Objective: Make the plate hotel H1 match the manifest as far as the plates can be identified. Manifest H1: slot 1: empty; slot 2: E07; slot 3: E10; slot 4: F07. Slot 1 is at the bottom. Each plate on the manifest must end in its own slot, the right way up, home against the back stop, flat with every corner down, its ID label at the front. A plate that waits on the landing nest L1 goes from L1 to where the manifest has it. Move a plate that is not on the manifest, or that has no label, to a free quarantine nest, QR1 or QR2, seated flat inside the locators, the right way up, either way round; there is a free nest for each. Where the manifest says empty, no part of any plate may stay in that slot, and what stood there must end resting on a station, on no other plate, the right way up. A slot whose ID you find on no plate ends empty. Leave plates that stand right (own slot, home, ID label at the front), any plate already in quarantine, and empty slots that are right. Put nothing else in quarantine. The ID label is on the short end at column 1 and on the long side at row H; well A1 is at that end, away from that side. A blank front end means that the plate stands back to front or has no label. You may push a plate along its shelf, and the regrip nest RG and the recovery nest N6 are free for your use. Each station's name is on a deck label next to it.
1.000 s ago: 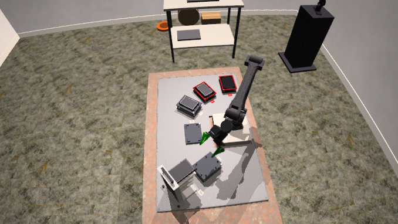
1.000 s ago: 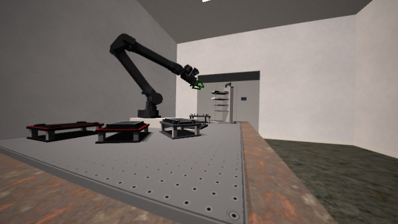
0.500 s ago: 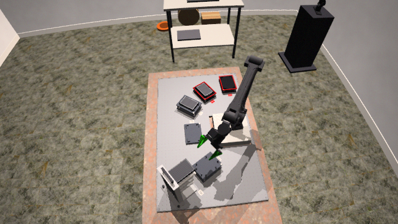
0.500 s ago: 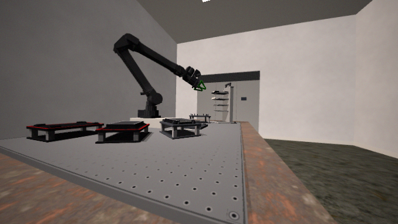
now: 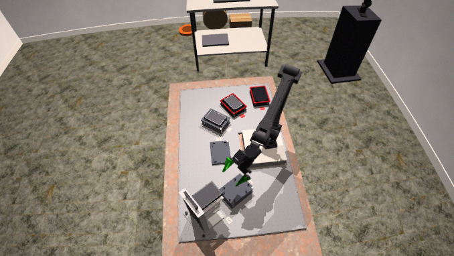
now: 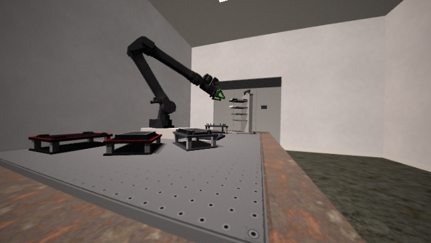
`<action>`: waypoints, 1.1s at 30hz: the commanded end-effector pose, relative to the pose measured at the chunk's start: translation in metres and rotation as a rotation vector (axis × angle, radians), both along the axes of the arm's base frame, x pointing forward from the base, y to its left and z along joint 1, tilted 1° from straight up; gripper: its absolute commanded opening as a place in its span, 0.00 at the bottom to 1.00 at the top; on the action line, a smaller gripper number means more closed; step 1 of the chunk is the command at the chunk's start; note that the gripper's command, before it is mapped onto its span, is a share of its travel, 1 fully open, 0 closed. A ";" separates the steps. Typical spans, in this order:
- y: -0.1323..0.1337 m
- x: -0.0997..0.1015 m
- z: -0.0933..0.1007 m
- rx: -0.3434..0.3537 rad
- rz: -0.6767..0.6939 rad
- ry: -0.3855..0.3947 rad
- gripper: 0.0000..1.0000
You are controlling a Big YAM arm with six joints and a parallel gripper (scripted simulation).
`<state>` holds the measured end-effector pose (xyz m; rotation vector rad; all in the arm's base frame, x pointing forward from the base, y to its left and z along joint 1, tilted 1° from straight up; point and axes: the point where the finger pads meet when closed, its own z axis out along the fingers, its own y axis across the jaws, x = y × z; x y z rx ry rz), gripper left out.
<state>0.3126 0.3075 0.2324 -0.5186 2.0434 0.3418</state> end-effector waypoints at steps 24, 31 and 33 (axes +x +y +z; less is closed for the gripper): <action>0.016 0.023 0.012 0.037 -0.004 -0.036 1.00; 0.016 0.023 0.012 0.037 -0.004 -0.036 1.00; 0.016 0.023 0.012 0.037 -0.004 -0.036 1.00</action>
